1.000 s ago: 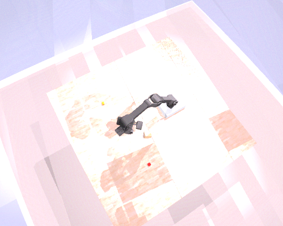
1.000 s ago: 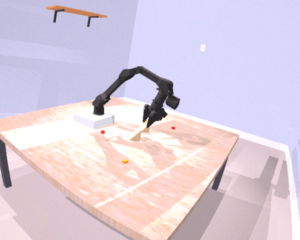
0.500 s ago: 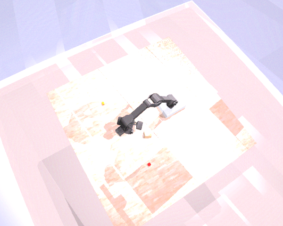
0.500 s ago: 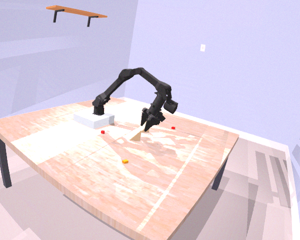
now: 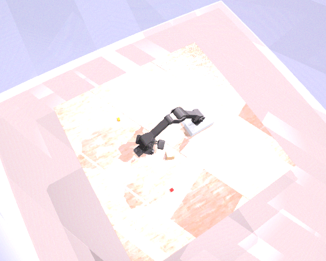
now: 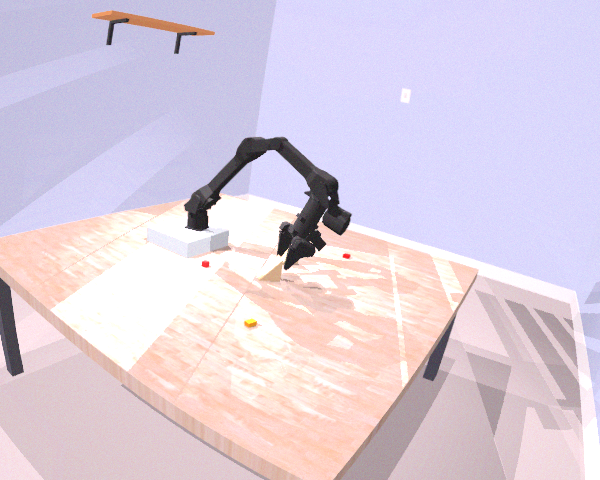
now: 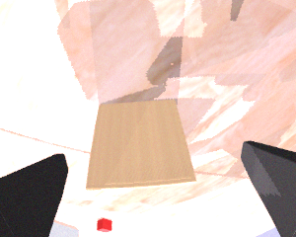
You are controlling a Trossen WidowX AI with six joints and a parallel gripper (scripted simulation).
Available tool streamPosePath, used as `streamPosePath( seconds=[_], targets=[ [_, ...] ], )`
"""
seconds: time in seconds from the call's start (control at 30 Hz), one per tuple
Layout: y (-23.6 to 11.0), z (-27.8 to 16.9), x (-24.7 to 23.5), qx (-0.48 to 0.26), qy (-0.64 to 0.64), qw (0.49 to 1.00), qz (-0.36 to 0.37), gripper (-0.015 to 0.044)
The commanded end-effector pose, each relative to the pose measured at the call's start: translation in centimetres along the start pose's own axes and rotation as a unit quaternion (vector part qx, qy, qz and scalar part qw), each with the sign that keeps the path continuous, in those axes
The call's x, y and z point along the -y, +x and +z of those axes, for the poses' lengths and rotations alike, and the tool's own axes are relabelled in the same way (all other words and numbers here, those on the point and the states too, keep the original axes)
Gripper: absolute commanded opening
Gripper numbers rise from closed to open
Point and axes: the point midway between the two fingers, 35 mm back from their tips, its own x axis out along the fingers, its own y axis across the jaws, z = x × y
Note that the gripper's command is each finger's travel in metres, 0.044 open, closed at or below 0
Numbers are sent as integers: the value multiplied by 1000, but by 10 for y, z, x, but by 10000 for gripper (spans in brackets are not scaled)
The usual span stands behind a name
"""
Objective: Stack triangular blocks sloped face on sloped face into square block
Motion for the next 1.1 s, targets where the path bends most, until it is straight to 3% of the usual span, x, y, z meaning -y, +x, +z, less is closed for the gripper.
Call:
streamPosePath(
  seconds=[0.0, 0.9, 1.07],
  targets=[
    [7, -2, -1, -3, -4, 1000, -1, 440],
    [47, -8, -9, -10, -6, 1000, 3, 440],
    [47, -8, -9, -10, -6, 1000, 3, 309]
  ],
)
